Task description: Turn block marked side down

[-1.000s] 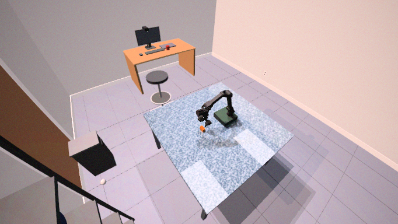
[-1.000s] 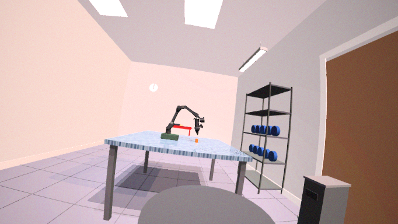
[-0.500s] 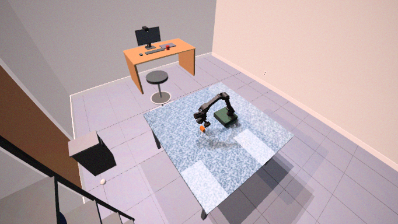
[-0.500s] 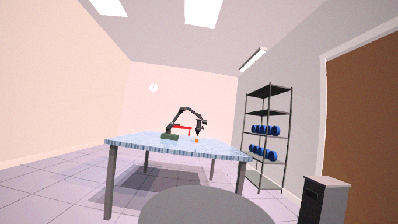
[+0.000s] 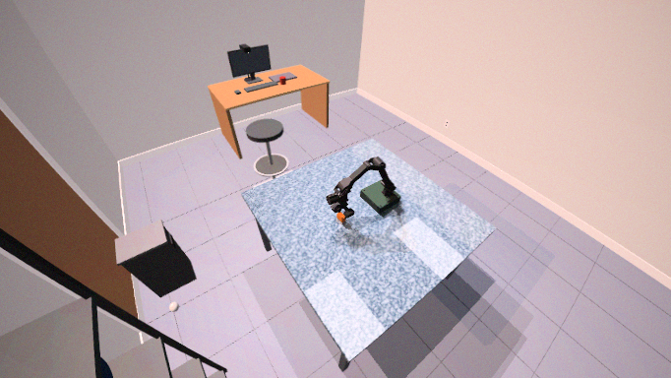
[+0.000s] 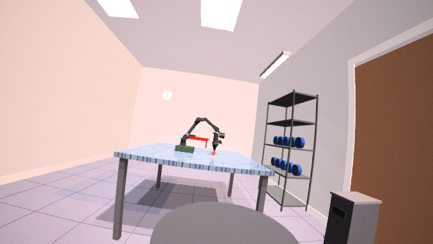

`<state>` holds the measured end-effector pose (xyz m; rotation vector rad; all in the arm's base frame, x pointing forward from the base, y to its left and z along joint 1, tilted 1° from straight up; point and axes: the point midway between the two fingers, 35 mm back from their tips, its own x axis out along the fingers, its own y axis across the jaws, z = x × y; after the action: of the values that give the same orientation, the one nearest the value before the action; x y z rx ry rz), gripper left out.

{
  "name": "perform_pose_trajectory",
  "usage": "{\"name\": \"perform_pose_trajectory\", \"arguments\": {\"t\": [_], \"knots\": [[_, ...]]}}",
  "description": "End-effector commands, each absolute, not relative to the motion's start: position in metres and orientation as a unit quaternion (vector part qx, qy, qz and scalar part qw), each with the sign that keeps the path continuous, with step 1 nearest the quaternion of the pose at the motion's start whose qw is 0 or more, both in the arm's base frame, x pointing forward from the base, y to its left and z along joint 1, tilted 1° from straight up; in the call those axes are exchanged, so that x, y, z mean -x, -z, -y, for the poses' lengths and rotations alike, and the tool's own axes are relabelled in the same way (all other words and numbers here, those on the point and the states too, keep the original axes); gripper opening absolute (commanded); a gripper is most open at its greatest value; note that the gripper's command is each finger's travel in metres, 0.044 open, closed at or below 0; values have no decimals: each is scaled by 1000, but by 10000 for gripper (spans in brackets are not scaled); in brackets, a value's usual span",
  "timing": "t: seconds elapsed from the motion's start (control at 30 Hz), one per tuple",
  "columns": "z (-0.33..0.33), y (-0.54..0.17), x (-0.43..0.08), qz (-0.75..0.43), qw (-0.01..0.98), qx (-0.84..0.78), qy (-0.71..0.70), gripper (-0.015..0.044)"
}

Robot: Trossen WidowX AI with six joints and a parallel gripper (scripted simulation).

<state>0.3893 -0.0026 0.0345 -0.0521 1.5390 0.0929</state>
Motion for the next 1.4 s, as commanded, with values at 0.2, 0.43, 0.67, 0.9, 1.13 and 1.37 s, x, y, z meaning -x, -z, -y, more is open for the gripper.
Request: {"name": "perform_pose_trajectory", "arguments": {"t": [0.2, 0.43, 0.67, 0.9, 1.13, 1.37], "knots": [[3, -17, -389, -696, 716, 24, -40, 440], [2, -6, -389, -696, 716, 24, -40, 440], [2, -6, -389, -696, 716, 24, -40, 282], [2, -6, -389, -696, 716, 24, -40, 236], [2, -6, -389, -696, 716, 24, -40, 189], [2, -6, -389, -696, 716, 24, -40, 143]]}}
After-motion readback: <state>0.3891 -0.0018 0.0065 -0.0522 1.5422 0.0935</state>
